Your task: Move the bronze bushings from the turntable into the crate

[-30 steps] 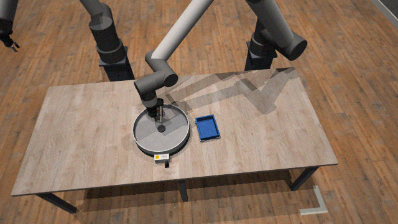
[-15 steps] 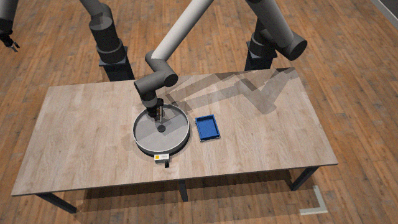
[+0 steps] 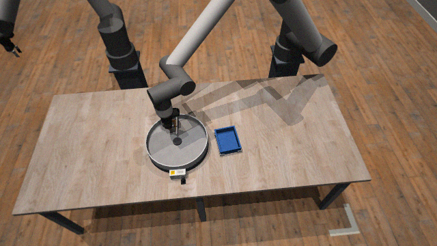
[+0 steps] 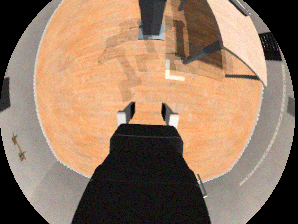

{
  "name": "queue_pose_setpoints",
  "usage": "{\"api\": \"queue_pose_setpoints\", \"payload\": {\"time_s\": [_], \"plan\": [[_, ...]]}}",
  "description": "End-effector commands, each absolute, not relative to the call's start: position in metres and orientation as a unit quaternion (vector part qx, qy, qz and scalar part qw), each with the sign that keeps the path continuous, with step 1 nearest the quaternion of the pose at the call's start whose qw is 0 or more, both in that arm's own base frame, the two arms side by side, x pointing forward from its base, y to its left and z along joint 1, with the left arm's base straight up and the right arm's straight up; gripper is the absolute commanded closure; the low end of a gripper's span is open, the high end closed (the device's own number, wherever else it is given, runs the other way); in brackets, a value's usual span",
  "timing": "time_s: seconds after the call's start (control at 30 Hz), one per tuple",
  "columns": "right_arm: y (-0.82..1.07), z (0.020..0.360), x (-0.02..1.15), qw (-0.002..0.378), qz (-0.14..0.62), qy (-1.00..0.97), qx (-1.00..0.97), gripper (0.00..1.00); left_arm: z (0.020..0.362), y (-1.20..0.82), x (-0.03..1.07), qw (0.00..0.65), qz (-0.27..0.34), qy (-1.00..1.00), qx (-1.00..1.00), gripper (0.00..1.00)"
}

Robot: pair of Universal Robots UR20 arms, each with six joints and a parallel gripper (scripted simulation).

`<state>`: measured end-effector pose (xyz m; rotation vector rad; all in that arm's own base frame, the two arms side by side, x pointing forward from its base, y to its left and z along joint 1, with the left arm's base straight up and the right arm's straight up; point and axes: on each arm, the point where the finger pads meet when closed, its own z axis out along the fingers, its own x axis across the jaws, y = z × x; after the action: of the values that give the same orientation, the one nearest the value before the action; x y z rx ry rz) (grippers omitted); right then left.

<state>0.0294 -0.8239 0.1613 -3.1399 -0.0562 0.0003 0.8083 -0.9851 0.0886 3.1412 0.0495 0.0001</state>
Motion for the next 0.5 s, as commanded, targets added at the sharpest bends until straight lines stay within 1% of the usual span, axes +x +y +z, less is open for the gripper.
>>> {"api": "queue_pose_setpoints", "payload": {"time_s": [0.0, 0.47], "plan": [[-0.8244, 0.162, 0.0295, 0.0, 0.0, -0.018, -1.0, 0.0, 0.0898, -0.9856, 0.8084, 0.001, 0.0, 0.016, 1.0, 1.0], [-0.8244, 0.162, 0.0295, 0.0, 0.0, -0.018, -1.0, 0.0, 0.093, -0.9856, 0.8084, 0.001, 0.0, 0.016, 1.0, 1.0]]}}
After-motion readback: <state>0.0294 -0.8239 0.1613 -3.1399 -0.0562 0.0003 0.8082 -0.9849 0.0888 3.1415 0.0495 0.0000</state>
